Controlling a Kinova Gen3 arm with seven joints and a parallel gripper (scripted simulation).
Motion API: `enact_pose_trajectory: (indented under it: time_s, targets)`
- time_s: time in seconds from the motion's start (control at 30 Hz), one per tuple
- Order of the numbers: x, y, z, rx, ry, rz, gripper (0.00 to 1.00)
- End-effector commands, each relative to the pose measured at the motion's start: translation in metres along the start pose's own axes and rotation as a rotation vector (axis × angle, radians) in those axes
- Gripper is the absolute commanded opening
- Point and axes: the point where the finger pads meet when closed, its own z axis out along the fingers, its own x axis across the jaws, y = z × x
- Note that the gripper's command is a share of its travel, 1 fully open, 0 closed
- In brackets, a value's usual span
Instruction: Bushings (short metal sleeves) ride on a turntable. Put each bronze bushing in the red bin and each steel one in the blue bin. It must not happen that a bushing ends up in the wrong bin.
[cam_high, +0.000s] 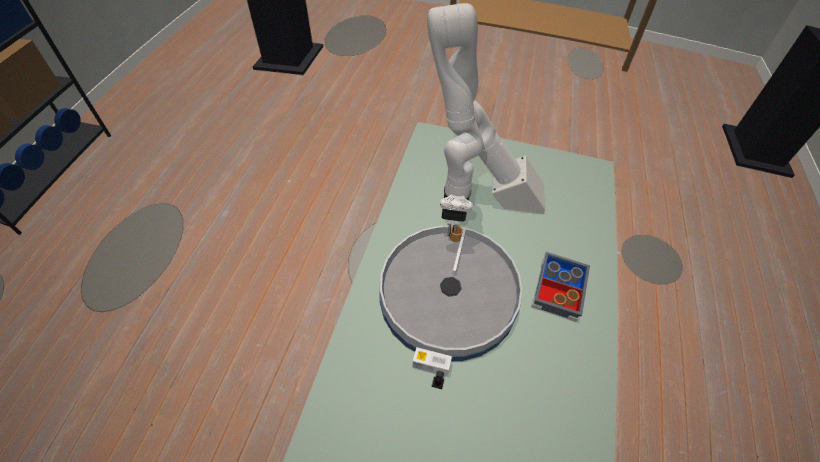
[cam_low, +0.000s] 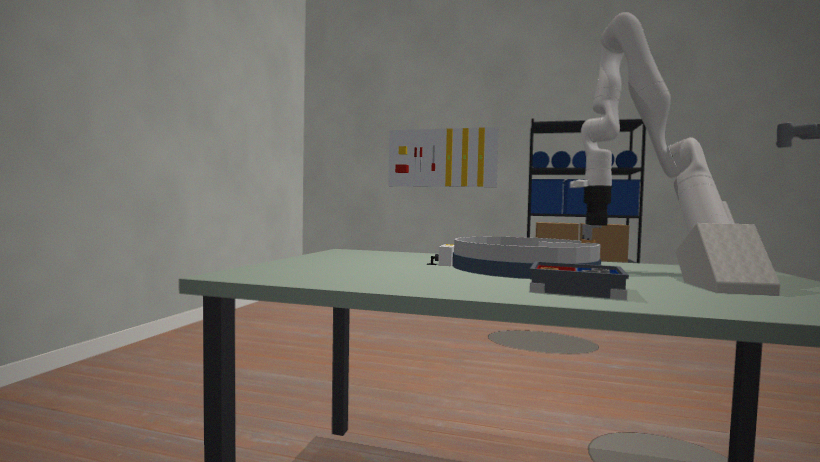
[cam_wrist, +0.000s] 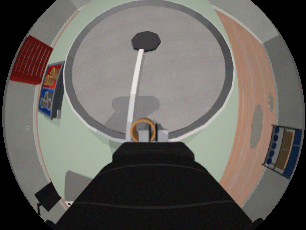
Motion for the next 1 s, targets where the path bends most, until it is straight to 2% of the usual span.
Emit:
enact_pose_trajectory:
  time_s: [0.0,0.97]
  targets:
    - [-0.0003,-0.0002,-0.0012,0.002,-0.002,-0.001,0.00]
    - [-0.0003,-0.0002,-0.0102,0.003,-0.005,-0.005,0.00]
